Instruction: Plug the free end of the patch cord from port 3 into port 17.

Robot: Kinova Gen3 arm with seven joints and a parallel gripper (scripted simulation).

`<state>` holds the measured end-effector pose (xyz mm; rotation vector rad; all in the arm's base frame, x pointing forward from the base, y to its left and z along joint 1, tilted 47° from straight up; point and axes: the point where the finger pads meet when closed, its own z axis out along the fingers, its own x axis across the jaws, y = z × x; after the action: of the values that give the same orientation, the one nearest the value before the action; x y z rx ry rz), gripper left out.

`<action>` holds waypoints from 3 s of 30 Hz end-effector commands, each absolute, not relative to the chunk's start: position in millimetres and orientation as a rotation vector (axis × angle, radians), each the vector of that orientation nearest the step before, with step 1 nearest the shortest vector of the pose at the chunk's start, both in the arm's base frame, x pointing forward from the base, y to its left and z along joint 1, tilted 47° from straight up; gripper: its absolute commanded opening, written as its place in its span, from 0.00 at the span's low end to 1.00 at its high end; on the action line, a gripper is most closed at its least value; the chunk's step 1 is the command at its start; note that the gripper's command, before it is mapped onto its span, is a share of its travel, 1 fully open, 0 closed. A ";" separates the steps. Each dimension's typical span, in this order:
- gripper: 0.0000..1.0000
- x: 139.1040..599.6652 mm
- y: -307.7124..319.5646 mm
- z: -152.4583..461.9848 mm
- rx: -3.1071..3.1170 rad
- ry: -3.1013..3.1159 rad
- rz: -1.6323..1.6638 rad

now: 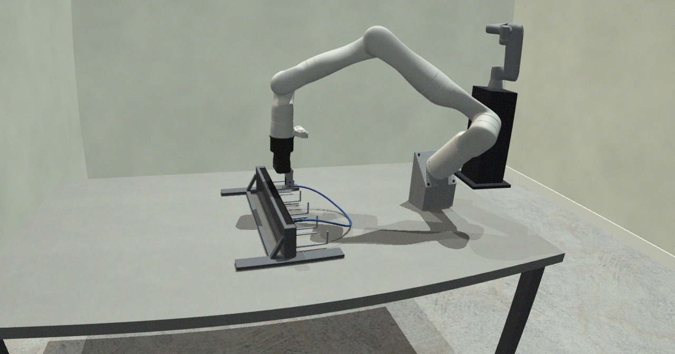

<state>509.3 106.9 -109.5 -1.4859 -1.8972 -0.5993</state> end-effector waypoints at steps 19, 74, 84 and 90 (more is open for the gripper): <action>0.00 509.1 107.0 -111.0 -1.494 -1.885 -0.595; 0.00 526.9 111.7 -108.3 -1.504 -1.861 -0.595; 0.00 536.4 113.5 -109.3 -1.509 -1.864 -0.599; 0.00 534.3 114.8 -109.7 -1.506 -1.862 -0.596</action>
<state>534.7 111.4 -112.1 -1.5012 -1.8803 -0.5982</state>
